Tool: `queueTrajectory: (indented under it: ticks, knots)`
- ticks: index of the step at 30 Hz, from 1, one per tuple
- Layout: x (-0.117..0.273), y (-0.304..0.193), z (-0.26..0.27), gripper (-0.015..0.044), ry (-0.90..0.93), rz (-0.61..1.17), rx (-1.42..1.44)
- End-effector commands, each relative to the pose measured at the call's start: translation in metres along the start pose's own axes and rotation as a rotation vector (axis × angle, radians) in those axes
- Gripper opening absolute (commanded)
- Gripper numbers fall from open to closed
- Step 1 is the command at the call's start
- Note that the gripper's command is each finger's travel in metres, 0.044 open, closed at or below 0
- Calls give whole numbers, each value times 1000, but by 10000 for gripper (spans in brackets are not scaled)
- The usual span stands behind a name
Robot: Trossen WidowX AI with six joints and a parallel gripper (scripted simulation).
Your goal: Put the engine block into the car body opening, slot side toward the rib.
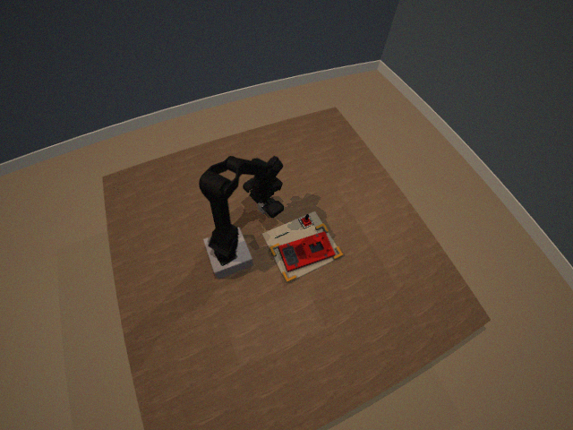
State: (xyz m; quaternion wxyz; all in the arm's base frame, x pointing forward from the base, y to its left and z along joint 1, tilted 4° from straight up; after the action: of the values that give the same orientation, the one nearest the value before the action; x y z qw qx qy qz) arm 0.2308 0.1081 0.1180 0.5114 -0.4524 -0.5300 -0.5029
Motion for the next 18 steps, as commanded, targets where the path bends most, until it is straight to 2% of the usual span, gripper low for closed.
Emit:
queueTrajectory:
  ticks: [1,18]
  knots:
    - [15,3,0,0,7,-9,4]
    - [67,1,-4,0,7,-9,4]
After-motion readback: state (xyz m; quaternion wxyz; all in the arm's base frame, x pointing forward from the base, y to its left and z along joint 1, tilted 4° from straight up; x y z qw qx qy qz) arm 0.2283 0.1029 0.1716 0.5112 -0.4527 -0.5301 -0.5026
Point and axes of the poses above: the point midway between the two fingers, 35 mm back from their tips, its own x axis back along the fingers, its own z axis across the jaws, y = z × x, the point moved 10 cm from there along x, back along the fingers, and after that the axes turned 2 degrees about -x, right-handed, at the moved point
